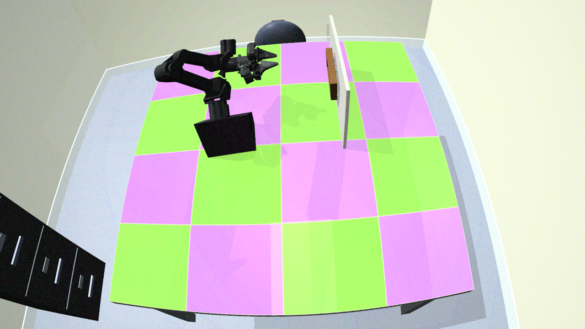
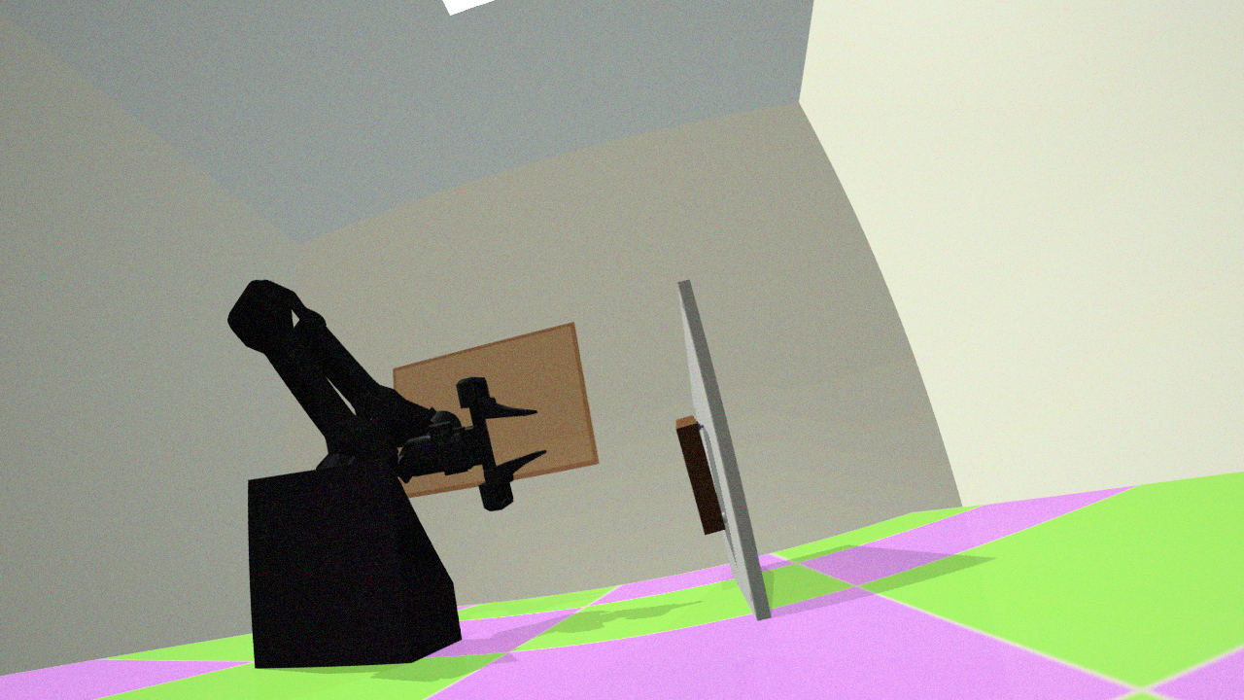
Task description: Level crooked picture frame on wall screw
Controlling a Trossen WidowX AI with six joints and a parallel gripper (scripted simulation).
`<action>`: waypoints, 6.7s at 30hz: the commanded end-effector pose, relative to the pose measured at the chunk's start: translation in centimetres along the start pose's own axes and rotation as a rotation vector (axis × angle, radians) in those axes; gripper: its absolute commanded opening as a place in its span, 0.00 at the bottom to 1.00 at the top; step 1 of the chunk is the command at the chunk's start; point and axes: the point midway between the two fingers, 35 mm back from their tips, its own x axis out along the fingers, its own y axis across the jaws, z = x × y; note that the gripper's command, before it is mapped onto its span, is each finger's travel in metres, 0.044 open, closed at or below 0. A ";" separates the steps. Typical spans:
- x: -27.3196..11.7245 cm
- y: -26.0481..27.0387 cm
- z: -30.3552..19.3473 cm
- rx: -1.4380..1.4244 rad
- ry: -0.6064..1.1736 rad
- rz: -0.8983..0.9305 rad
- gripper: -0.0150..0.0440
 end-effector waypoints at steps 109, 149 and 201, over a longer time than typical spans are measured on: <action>16.2 -3.8 1.5 -0.012 0.008 0.002 0.69; 19.3 -3.7 1.5 -0.012 0.010 0.003 0.69; 19.4 -3.3 1.5 -0.012 0.010 0.003 0.25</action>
